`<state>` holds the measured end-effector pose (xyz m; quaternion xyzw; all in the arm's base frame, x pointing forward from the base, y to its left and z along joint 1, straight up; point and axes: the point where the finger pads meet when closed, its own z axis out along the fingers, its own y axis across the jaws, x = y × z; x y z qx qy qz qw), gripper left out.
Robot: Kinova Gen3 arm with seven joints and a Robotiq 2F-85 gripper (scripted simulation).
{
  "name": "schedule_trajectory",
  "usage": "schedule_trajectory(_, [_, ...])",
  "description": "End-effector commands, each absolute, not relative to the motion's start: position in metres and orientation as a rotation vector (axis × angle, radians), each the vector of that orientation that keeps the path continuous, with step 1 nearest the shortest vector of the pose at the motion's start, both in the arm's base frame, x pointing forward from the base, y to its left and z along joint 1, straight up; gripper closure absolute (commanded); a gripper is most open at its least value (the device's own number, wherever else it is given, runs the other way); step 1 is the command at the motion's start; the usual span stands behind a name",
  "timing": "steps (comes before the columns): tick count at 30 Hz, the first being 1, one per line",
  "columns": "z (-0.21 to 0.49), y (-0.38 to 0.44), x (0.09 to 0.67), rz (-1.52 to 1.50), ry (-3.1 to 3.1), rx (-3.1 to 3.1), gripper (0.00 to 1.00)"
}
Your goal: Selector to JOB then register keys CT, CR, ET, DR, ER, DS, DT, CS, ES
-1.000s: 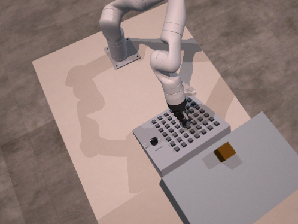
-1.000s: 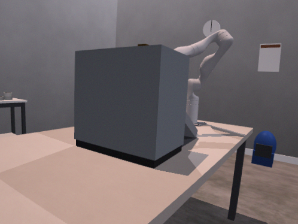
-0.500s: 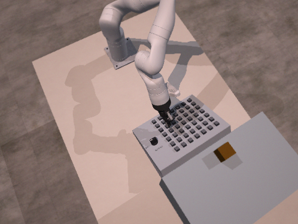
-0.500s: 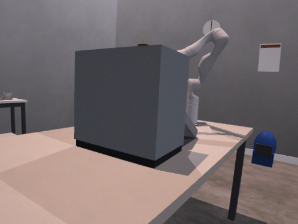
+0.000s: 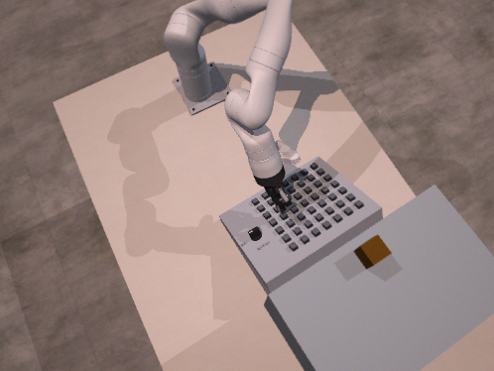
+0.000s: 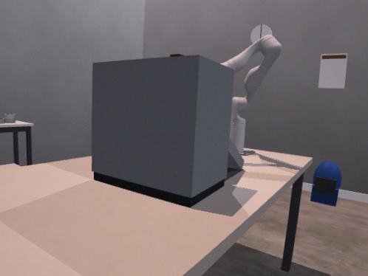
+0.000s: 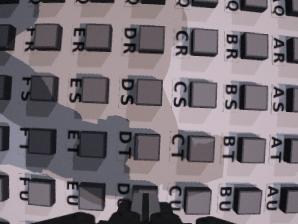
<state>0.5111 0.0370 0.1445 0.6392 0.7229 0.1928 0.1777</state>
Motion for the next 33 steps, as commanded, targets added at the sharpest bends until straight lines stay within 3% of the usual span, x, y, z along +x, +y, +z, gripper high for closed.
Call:
schedule_trajectory(1, [0.1397, 0.0354, 0.5151, 0.541, 2.047, 1.803, 0.90])
schedule_trajectory(33, [0.1358, 0.0355, 0.5165, 0.541, 2.046, 1.805, 0.90])
